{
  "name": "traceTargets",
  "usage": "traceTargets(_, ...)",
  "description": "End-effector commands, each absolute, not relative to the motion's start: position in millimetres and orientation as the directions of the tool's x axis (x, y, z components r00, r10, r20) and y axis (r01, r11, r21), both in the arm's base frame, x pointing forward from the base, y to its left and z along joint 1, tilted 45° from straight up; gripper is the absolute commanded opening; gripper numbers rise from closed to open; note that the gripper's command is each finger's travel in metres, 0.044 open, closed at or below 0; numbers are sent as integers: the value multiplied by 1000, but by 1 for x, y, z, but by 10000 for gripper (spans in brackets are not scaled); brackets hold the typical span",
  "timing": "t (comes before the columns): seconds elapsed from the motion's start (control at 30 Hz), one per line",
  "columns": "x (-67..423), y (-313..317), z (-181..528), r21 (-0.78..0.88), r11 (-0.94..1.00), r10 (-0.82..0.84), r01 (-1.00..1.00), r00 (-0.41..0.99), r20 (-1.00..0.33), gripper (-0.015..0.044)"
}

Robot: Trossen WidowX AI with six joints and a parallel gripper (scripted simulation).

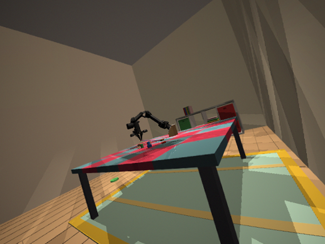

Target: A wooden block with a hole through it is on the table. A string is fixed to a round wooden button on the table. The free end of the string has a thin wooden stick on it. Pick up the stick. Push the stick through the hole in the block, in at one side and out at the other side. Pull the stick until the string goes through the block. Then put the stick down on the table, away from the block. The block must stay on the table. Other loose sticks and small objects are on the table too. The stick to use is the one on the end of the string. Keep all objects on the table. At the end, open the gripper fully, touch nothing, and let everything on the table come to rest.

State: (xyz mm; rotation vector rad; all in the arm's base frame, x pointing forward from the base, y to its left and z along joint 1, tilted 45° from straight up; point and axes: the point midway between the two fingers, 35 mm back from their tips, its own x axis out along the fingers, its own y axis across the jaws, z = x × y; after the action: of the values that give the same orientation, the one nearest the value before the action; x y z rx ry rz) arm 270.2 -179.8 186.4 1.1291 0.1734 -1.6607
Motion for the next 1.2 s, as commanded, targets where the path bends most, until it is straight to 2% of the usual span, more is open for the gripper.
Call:
traceTargets(0.0, 277, -178, 185, 424, -442, -677, 791, 16, -736, 0)
traceTargets(1.17, 314, -165, 171, 555, -584, -681, 593, 14, -732, 0)
